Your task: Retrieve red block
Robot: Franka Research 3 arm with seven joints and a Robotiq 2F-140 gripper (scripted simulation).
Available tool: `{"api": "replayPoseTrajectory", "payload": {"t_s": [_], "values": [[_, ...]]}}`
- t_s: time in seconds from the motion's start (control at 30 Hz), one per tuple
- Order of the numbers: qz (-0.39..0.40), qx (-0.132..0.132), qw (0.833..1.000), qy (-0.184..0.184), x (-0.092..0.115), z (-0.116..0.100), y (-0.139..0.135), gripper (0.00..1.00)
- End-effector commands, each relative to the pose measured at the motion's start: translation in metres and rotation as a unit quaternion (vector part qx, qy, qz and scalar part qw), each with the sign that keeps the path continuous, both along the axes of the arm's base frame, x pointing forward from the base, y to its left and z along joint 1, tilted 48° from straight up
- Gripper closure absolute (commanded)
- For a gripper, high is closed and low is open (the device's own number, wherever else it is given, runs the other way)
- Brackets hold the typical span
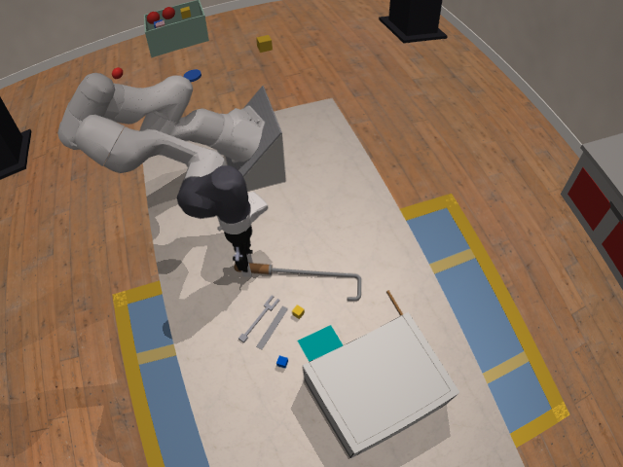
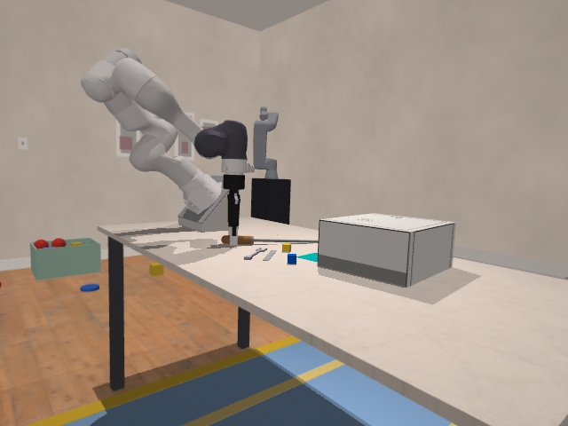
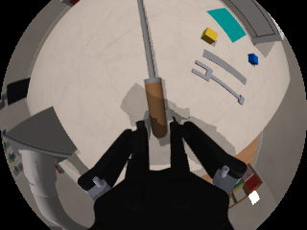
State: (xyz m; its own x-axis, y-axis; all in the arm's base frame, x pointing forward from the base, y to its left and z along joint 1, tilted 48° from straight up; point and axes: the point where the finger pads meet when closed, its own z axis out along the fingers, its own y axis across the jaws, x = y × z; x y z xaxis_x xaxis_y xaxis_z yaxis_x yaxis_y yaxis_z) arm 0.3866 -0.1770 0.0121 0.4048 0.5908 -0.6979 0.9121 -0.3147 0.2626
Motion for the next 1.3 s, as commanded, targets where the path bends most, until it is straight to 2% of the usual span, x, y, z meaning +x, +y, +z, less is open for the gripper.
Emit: {"api": "replayPoseTrajectory", "payload": {"t_s": [0.0,0.6,1.27], "values": [[-0.001,0.000,1.000,-0.003,0.001,0.001,0.002,1.00],[-0.014,-0.001,1.000,-0.017,0.001,-0.005,0.008,1.00],[-0.054,-0.005,0.997,-0.062,0.001,-0.026,0.026,1.00]]}}
